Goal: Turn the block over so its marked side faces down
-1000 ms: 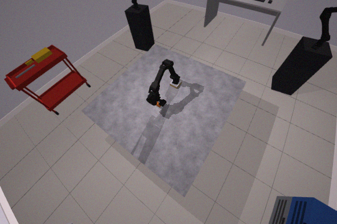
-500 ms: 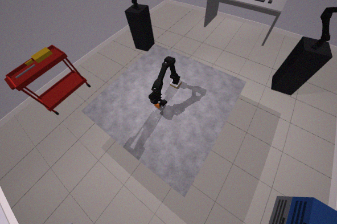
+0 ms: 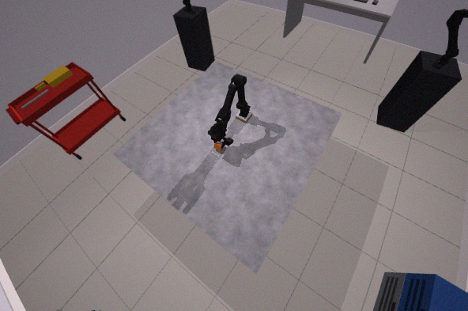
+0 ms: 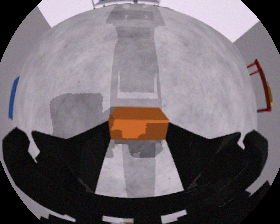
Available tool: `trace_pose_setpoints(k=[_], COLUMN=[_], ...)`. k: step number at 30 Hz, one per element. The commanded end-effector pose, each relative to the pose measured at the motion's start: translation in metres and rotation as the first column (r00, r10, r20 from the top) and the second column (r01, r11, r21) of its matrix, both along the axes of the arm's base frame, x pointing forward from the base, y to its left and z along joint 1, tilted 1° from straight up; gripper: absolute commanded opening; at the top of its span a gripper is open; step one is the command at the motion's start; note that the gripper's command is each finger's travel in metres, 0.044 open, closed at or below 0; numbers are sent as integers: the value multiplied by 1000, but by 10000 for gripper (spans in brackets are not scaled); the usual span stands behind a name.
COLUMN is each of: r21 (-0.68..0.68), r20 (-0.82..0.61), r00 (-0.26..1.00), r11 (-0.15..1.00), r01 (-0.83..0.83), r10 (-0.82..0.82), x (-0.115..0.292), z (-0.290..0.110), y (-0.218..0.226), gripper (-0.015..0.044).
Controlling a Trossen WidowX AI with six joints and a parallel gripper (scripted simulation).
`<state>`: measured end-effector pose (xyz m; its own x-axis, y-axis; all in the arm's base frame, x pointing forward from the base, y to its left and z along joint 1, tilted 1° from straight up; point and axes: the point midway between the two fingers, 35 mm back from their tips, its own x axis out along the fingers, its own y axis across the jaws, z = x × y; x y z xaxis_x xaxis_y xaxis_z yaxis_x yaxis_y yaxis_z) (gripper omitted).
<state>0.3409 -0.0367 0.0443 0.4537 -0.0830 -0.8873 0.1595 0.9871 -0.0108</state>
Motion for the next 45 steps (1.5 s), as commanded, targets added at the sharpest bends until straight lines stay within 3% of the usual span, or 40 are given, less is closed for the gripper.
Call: trace_pose_setpoints(k=[1,12,28,45], r21=[-15,-26,-59,-91], r20=[73,144,340,531], r00=[997,990,940,847], r11=[1000,1000,998,996], r01=[1,1,4,18], r10=[0,2,16,33], x=[-3,-2,16,9], z=[1,-3,-36,-47], y=[0,0,-2,-1], gripper=[0,0,0,0])
